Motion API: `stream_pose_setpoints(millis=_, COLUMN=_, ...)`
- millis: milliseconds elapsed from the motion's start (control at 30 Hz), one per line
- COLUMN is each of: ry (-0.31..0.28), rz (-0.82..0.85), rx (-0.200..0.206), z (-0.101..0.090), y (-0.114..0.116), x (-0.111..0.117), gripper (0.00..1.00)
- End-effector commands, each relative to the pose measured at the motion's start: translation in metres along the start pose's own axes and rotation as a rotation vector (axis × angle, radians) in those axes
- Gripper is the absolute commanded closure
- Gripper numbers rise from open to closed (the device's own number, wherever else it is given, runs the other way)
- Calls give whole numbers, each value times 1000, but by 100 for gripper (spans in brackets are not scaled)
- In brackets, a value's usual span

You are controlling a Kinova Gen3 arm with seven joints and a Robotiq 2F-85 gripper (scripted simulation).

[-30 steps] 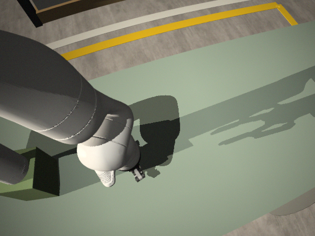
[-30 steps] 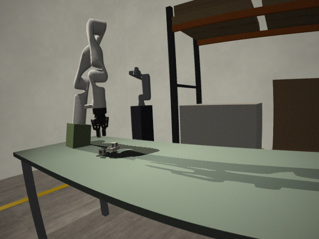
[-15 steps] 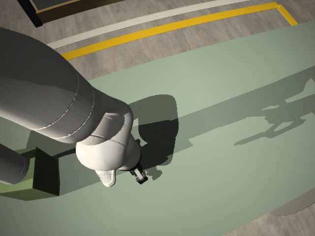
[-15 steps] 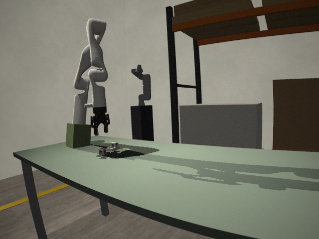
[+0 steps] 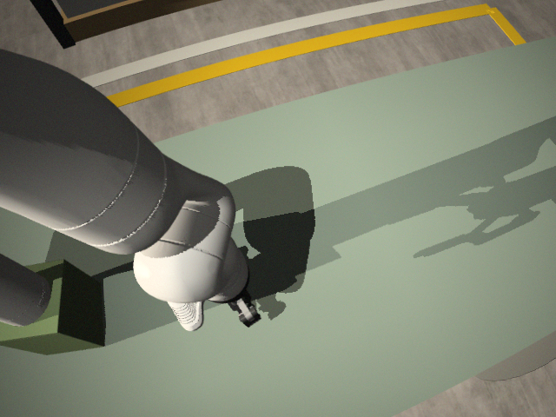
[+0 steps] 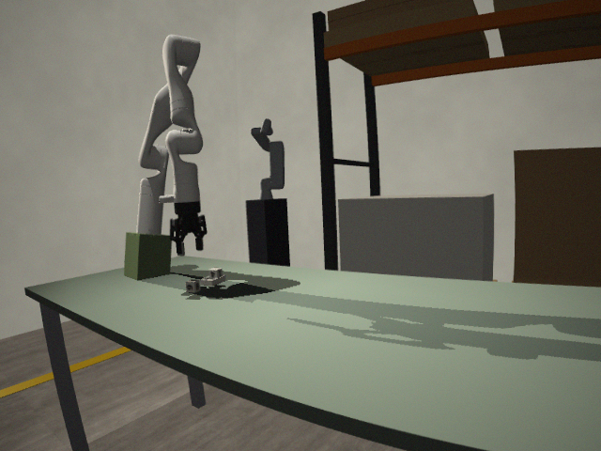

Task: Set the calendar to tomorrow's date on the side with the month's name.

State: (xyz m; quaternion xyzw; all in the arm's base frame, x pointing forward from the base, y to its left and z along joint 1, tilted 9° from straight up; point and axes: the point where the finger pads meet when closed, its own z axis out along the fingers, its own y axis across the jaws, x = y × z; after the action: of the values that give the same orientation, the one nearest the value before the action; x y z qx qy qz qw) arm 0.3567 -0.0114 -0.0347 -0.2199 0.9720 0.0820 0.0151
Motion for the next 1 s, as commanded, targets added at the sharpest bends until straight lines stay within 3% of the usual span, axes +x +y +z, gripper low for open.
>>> stream_pose_setpoints(millis=0, ry=5, rz=51, rx=-3, z=-1, y=0, x=3, gripper=0)
stream_pose_setpoints(millis=233, ry=12, rz=212, rx=-6, z=1, y=2, x=5, gripper=0)
stream_pose_setpoints(millis=567, ry=18, rz=780, rx=-3, z=6, y=2, x=7, gripper=0)
stream_pose_setpoints(millis=667, ry=18, rz=781, rx=-3, z=6, y=2, x=7, gripper=0)
stream_pose_setpoints(millis=967, ry=9, rz=1304, rx=3, z=8, y=0, x=6, gripper=0)
